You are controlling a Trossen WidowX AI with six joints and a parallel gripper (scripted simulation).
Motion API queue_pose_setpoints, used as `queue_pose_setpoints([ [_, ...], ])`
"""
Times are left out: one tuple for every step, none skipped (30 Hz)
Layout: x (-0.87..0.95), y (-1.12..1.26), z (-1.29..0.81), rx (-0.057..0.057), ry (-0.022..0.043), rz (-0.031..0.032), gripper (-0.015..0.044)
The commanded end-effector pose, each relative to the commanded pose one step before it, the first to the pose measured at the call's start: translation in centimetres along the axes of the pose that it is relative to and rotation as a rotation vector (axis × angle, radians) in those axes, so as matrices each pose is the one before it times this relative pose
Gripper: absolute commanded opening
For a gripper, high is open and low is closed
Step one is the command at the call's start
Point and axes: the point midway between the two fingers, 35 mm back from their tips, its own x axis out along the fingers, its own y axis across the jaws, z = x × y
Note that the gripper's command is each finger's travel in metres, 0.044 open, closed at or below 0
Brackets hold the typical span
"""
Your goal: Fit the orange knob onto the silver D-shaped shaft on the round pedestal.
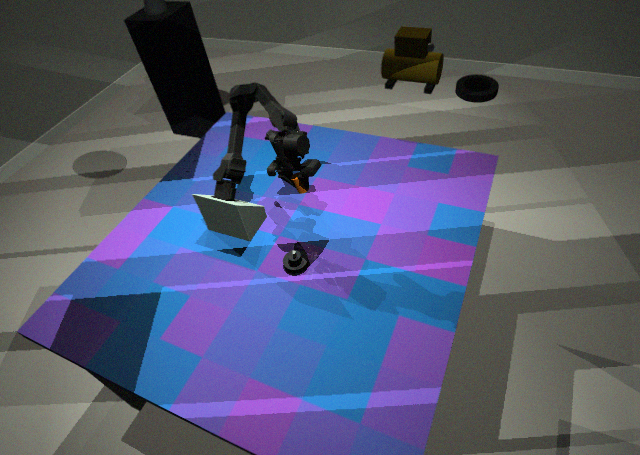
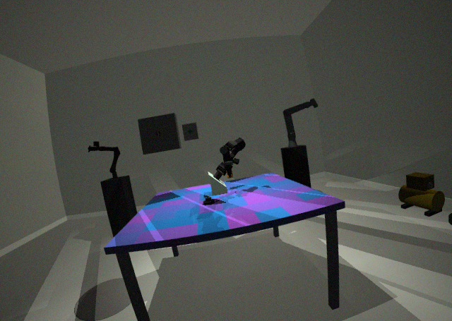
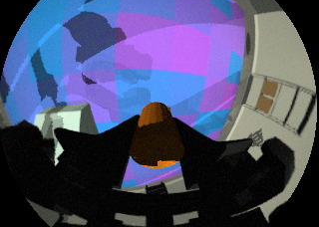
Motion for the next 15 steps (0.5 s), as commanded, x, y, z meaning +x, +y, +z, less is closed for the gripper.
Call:
queue_pose_setpoints([
  [0.69, -0.112, -0.021, -0.0078, 0.00145, 0.08454, 0.0],
  [0.162, -0.013, 0.007, -0.0008, -0.00055, 0.01871, 0.0],
  [0.163, -0.014, 0.007, -0.0008, -0.00063, 0.01876, 0.0],
  [0.163, -0.015, 0.007, -0.0009, -0.0007, 0.01882, 0.0],
  [0.164, -0.016, 0.007, -0.0009, -0.00078, 0.01887, 0.0],
  [0.164, -0.018, 0.008, -0.001, -0.00086, 0.01892, 0.0],
  [0.164, -0.019, 0.008, -0.001, -0.00094, 0.01897, 0.0],
  [0.165, -0.02, 0.008, -0.0011, -0.00102, 0.01902, 0.0],
  [0.165, -0.022, 0.008, -0.0011, -0.00109, 0.01905, 0.0],
  [0.08, -0.019, -0.01, -0.0001, 0.00024, 0.00016, 0.0],
  [0.155, -0.035, -0.018, -0.0001, 0.00046, 0.00031, 0.0],
  [0.231, -0.052, -0.026, -0.0002, 0.00067, 0.00046, 0.0],
  [0.31, -0.067, -0.033, -0.0002, 0.00084, 0.00061, 0.0],
  [0.39, -0.079, -0.038, -0.0003, 0.00099, 0.00076, 0.0],
  [0.441, -0.083, -0.038, -0.0003, 0.00102, 0.00084, 0.0],
])
